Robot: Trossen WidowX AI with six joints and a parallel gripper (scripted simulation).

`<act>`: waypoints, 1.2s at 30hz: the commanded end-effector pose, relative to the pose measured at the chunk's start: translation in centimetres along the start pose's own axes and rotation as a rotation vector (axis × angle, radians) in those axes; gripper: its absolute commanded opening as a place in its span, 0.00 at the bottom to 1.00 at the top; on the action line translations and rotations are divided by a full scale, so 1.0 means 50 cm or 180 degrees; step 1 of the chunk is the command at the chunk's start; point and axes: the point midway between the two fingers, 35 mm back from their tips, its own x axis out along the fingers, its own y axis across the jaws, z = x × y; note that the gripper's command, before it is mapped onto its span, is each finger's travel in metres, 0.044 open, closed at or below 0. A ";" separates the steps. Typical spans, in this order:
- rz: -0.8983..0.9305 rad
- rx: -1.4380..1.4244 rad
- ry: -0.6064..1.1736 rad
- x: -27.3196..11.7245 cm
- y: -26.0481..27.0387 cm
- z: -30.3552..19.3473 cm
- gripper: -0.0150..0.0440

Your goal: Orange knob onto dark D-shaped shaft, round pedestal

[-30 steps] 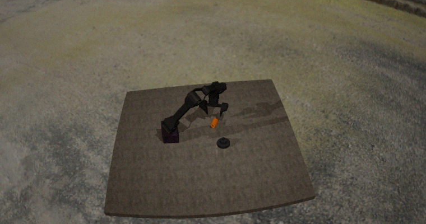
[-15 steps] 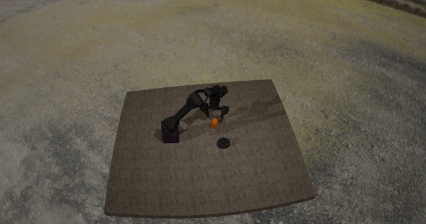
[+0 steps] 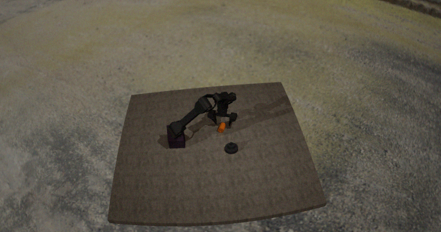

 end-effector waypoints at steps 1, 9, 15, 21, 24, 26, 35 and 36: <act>0.0010 -0.0036 0.0040 0.018 0.006 -0.004 1.00; 0.0009 -0.0035 0.0042 0.036 0.007 -0.006 0.96; 0.0009 -0.0035 0.0042 0.036 0.007 -0.006 0.69; 0.0009 -0.0035 0.0042 0.036 0.007 -0.006 0.66; 0.0009 -0.0035 0.0042 0.036 0.007 -0.006 0.65; 0.0009 -0.0035 0.0042 0.036 0.007 -0.006 0.63; 0.0010 -0.0033 0.0034 0.036 0.007 -0.006 0.56; 0.0011 -0.0031 0.0015 0.035 0.007 -0.006 0.56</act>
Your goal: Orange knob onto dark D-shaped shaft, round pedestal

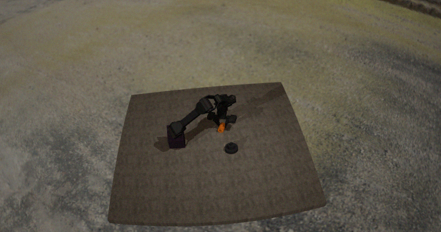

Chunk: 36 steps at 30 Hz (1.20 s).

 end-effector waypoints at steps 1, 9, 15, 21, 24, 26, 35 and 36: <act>-0.0002 -0.0008 -0.0047 -0.001 0.000 -0.002 0.56; 0.0006 -0.0001 -0.0499 -0.013 0.000 -0.016 0.56; 0.0008 -0.0003 -0.0805 -0.019 0.000 -0.026 0.56; 0.0009 -0.0005 -0.1099 -0.024 0.000 -0.037 0.56; 0.0010 -0.0006 -0.1243 -0.027 0.000 -0.042 0.56; 0.0011 -0.0006 -0.1338 -0.028 0.000 -0.046 0.56; 0.0013 -0.0009 -0.1757 -0.032 0.000 -0.063 0.56; 0.0013 -0.0009 -0.1803 -0.033 0.000 -0.065 0.56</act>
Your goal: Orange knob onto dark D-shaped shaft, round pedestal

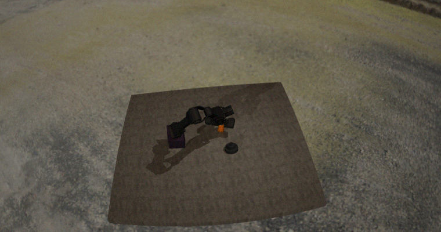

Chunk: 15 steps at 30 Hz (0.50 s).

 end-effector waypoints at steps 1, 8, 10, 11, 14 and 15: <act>0.0003 -0.0010 -0.0166 -0.006 0.002 -0.007 0.56; 0.0005 -0.0012 -0.0480 -0.014 0.003 -0.018 0.56; 0.0006 -0.0013 -0.0569 -0.016 0.003 -0.021 0.56; 0.0007 -0.0013 -0.0613 -0.017 0.003 -0.022 0.56; 0.0008 -0.0014 -0.0745 -0.020 0.003 -0.027 0.56; 0.0008 -0.0014 -0.0788 -0.021 0.003 -0.029 0.56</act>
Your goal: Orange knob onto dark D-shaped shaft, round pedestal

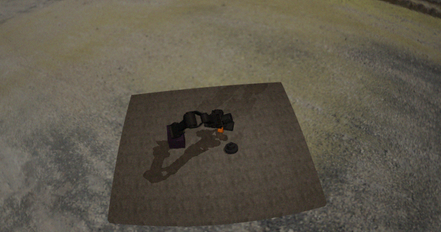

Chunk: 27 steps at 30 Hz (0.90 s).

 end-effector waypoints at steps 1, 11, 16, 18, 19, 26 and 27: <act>0.0000 -0.0009 -0.0157 -0.006 0.003 -0.007 0.56; 0.0004 -0.0012 -0.0591 -0.017 0.003 -0.021 0.56; 0.0006 -0.0013 -0.0805 -0.022 0.003 -0.029 0.56; 0.0007 -0.0014 -0.0893 -0.023 0.003 -0.033 0.56; 0.0008 -0.0014 -0.0938 -0.024 0.004 -0.034 0.56; 0.0013 -0.0016 -0.1311 -0.030 0.004 -0.049 0.56; 0.0013 -0.0016 -0.1367 -0.031 0.004 -0.051 0.56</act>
